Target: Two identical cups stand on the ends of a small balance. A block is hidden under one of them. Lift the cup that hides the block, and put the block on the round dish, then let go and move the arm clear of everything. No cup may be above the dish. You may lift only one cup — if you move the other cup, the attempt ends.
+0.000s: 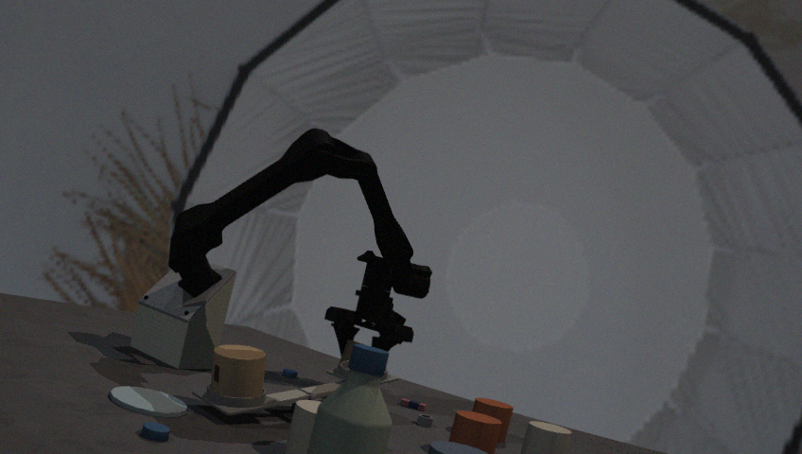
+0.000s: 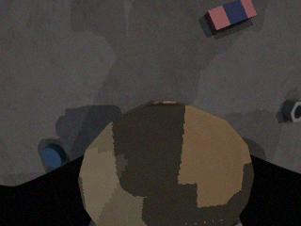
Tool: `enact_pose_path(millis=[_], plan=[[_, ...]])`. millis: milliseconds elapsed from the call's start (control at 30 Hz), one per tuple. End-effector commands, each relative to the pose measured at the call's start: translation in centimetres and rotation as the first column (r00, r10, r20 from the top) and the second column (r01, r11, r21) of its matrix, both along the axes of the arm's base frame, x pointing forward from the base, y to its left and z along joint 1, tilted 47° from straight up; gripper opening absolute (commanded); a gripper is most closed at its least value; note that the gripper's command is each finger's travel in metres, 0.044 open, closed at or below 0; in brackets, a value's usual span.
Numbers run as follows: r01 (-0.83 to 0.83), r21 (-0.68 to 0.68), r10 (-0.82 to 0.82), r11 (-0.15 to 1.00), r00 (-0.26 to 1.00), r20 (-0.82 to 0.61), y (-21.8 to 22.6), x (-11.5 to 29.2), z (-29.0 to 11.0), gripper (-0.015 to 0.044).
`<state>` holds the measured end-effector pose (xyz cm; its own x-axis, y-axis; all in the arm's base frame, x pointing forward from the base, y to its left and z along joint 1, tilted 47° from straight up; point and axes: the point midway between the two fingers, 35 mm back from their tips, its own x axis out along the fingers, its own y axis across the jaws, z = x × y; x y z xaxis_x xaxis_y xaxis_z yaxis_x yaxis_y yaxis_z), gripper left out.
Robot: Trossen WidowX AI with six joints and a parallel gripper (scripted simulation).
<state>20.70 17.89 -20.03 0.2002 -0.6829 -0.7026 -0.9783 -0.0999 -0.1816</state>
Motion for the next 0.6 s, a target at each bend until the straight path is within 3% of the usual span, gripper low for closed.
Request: enact_pose_path(millis=[0, 567], plan=[[-0.004, -0.017, 0.003, 1.0, 1.0, -0.009, -1.8, 0.1, -1.3, 0.0], [-0.004, -0.018, 0.003, 1.0, 1.0, -0.008, -3.1, 0.5, -2.5, 0.0]])
